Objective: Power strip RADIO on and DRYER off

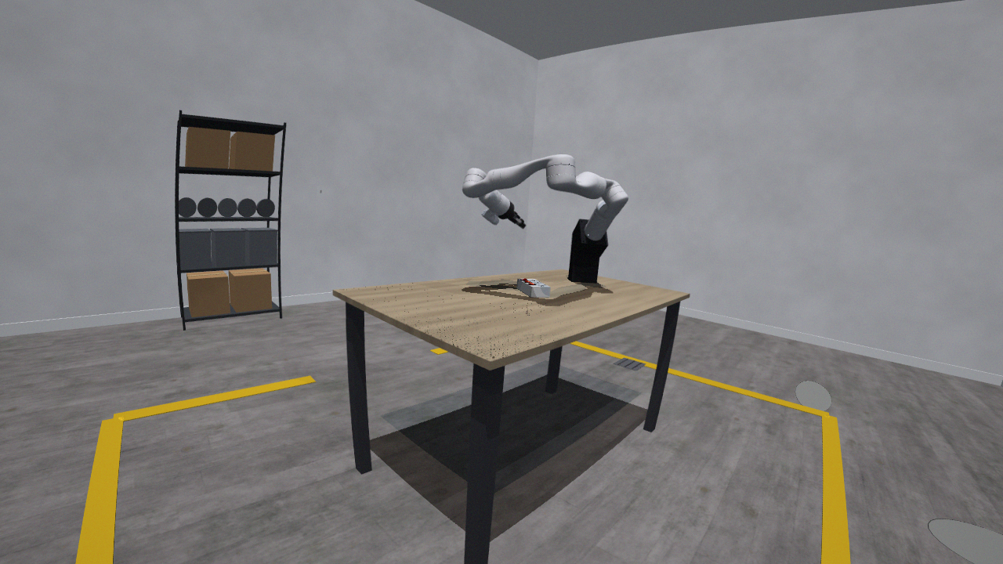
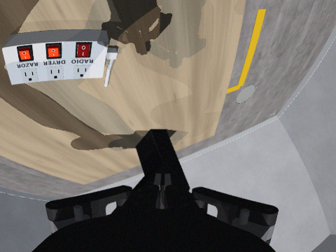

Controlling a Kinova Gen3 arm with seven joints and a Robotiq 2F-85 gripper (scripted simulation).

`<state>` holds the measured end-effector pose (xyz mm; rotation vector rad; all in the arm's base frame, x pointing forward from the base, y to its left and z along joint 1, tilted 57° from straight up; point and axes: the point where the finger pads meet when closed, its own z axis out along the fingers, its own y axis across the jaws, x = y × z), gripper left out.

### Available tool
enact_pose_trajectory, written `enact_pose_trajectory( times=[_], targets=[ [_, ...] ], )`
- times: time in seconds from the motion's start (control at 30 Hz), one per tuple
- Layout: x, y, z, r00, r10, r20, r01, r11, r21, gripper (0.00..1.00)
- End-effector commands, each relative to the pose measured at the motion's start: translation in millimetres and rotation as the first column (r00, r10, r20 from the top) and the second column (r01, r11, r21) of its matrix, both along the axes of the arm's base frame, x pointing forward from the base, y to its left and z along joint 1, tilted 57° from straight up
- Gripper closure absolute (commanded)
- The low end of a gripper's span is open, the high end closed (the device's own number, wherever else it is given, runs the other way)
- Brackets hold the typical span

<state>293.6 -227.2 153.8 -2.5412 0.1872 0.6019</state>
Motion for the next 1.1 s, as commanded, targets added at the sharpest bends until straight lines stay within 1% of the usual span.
enact_pose_trajectory(
  times=[0.0,0.2,0.23,0.37,0.4,0.53,0.57,0.77,0.8,0.93,0.97,1.07],
  targets=[
    [2.1,3,-1.9,0.999,-0.038,0.0,0.038,0.999,-0.001,1.0],
    [2.1,3,-1.9,0.999,-0.038,0.0,0.038,0.999,-0.001,1.0],
    [5.1,7,-4.1,0.997,-0.074,0.001,0.074,0.997,0.0,1.0],
    [5.1,7,-4.1,0.997,-0.074,0.001,0.074,0.997,0.0,1.0],
    [8.3,11,-6.2,0.994,-0.111,0.0,0.111,0.994,0.0,1.0],
    [8.3,11,-6.2,0.994,-0.111,0.0,0.111,0.994,0.0,1.0],
    [11.6,15,-8.2,0.989,-0.148,-0.001,0.148,0.989,0.001,1.0],
    [11.6,15,-8.2,0.989,-0.148,-0.001,0.148,0.989,0.001,1.0],
    [15.0,19,-10.0,0.982,-0.187,-0.003,0.187,0.982,0.002,1.0],
    [15.0,19,-10.0,0.982,-0.187,-0.003,0.187,0.982,0.002,1.0],
    [18.5,23,-11.7,0.974,-0.225,-0.006,0.226,0.974,0.004,1.0],
    [18.5,23,-11.7,0.974,-0.225,-0.006,0.226,0.974,0.004,1.0]
  ],
)
